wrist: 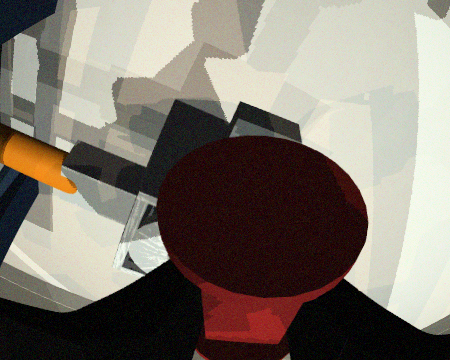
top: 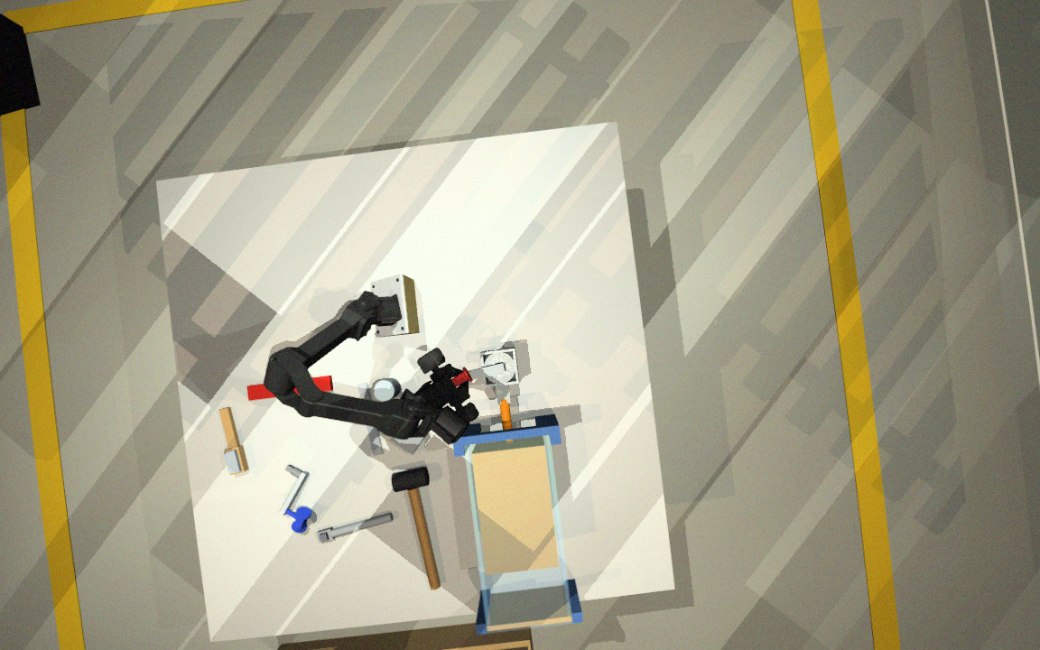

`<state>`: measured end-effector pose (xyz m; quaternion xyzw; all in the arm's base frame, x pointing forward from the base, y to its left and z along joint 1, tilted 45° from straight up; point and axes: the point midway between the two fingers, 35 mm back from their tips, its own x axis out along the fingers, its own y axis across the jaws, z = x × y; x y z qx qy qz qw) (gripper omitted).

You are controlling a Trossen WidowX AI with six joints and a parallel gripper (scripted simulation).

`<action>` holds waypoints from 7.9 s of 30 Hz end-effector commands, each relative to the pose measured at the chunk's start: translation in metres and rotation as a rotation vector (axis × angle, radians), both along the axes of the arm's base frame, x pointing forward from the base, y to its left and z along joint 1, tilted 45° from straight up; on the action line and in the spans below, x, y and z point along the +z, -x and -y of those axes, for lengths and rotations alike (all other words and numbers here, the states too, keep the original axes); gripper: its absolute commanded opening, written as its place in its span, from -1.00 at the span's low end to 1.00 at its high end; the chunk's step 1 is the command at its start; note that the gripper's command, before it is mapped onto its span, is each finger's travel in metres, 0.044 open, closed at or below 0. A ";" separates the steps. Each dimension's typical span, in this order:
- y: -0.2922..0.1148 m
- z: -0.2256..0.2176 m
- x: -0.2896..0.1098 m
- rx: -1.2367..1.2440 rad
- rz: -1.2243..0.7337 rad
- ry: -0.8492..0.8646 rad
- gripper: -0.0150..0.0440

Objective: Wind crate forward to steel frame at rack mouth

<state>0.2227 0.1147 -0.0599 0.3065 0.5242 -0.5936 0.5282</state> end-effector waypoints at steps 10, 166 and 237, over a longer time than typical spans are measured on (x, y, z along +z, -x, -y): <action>-0.026 0.002 -0.007 0.005 0.028 0.006 -0.49; -0.086 -0.103 -0.112 0.004 0.035 -0.003 -0.49; -0.018 -0.145 -0.137 0.004 0.031 -0.008 -0.49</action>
